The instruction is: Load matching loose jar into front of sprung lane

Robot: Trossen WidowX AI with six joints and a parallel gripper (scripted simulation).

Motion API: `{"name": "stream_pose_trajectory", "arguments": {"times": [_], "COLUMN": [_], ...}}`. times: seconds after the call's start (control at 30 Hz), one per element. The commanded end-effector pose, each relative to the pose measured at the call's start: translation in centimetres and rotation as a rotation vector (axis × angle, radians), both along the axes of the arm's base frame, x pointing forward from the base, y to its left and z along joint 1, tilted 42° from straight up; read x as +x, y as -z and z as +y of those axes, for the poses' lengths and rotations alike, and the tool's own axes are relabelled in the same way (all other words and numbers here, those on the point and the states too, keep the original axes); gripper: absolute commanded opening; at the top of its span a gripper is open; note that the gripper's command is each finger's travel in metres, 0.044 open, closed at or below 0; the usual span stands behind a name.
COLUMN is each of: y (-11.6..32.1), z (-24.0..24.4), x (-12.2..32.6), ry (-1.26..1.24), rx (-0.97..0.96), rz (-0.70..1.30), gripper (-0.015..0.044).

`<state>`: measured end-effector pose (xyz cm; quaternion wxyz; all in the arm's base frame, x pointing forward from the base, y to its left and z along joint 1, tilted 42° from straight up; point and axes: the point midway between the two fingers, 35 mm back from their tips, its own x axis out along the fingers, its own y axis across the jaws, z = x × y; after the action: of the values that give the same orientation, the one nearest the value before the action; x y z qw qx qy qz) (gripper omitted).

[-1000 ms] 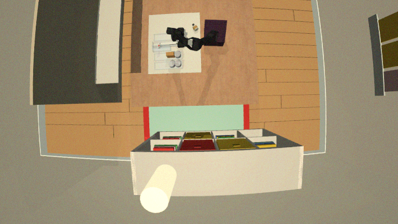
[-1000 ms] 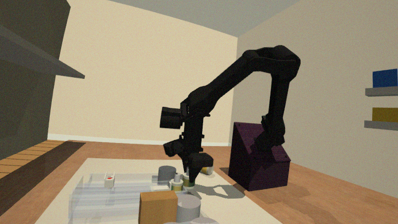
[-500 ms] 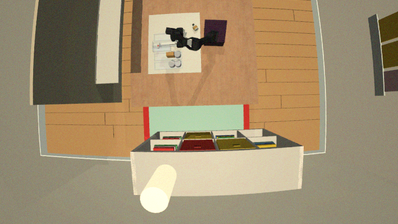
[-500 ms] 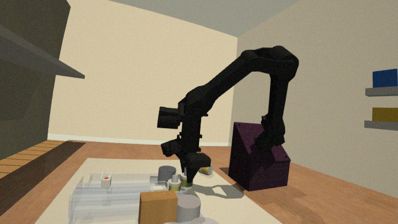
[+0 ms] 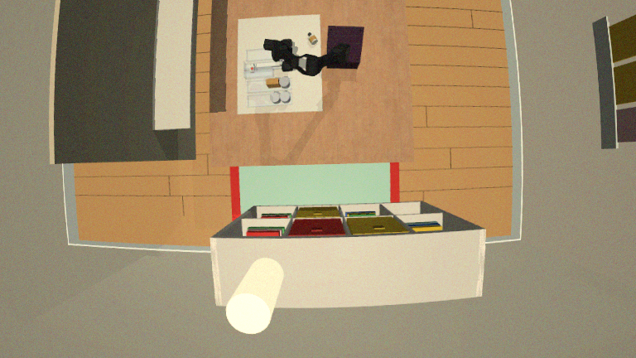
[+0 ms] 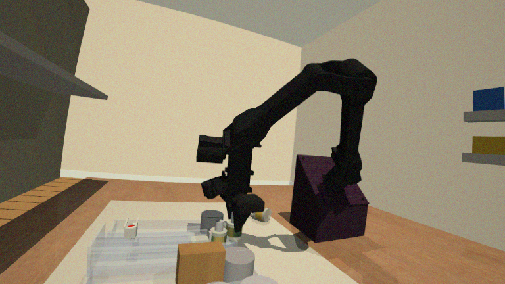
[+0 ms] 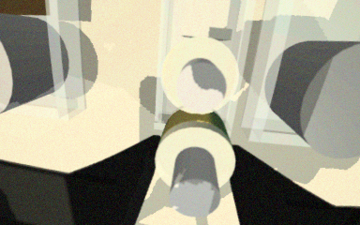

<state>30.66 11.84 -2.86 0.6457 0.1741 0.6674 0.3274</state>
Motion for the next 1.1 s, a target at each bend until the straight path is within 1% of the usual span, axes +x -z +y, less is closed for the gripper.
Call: {"name": "stream_pose_trajectory", "arguments": {"times": [0.0,1.07], "y": [-0.3,-0.8], "z": [0.2,0.4], "x": [1.0,2.5], "ry": [0.004,0.004], "rx": [0.007,0.008], "rz": [-0.021,-0.022], "gripper": [0.0,0.0]}}
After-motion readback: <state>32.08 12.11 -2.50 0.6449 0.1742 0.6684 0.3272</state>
